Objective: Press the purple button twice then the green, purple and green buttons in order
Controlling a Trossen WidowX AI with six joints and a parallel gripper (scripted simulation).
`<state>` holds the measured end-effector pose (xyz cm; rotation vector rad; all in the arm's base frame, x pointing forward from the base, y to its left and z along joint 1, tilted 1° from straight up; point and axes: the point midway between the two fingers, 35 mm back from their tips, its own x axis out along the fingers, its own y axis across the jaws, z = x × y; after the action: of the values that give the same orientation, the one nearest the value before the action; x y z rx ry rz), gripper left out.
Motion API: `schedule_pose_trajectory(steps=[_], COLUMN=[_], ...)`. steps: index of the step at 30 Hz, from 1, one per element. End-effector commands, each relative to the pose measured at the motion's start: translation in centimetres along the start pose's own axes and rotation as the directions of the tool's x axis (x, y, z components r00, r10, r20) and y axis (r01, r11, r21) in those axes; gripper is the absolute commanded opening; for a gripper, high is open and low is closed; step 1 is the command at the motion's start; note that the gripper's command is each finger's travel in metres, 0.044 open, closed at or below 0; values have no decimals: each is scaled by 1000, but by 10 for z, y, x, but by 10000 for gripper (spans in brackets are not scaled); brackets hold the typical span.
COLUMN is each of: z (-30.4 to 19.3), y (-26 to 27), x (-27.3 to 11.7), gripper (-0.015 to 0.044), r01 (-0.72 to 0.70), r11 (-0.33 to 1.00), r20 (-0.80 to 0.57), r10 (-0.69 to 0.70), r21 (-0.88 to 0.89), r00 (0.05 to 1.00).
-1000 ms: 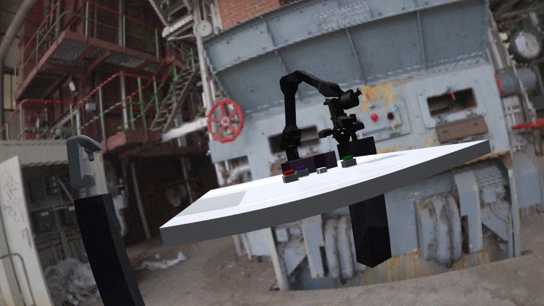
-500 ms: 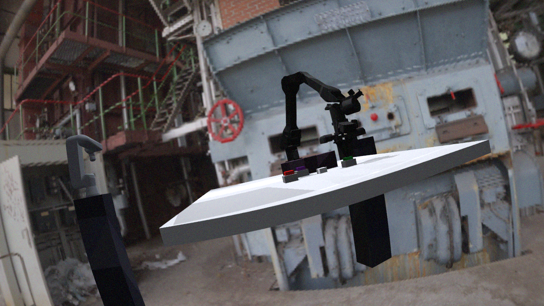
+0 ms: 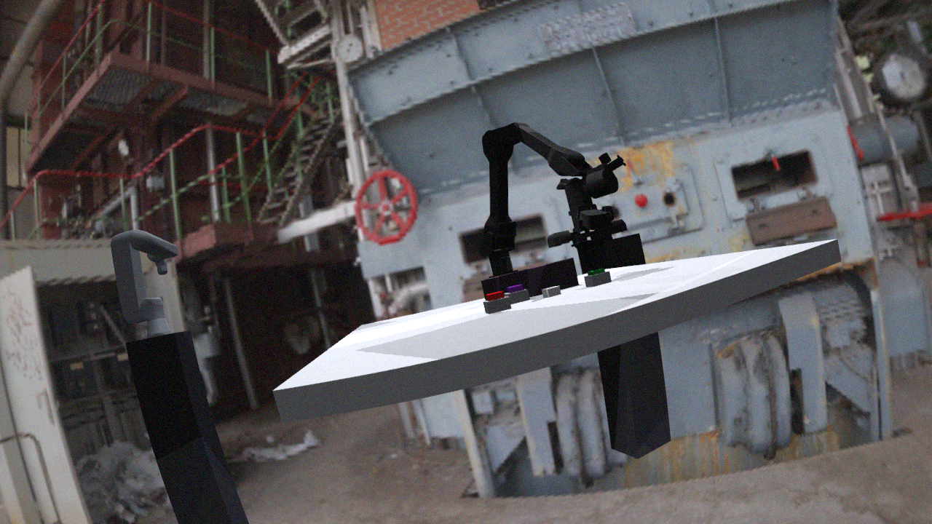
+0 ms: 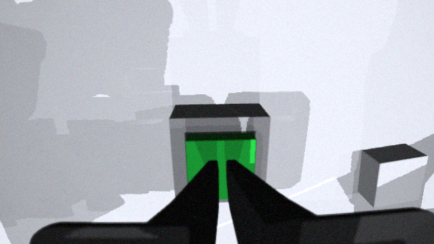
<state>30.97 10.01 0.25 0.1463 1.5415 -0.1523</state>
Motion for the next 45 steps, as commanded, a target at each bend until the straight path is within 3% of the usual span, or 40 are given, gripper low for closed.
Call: schedule_pose_trajectory(steps=[1,9,13,19,24,31,40,45], z=[-1,-1,-1,0,0,0,-55,-96], y=[0,0,0,1,1,-3,-136,-175], x=[2,2,-31,-33,-90,-93,-100,-93], gripper=[20,20,20,20,20,20,20,20], r01=[-2,-2,-2,-2,-2,-2,12,17], r11=[1000,1000,1000,1000,1000,1000,1000,1000], r20=[-7,-7,-7,-7,-7,-7,-11,-16], r10=[2,2,2,2,3,2,-12,-17], r21=[3,3,3,3,3,3,3,3], r00=[1000,1000,1000,1000,1000,1000,1000,1000])
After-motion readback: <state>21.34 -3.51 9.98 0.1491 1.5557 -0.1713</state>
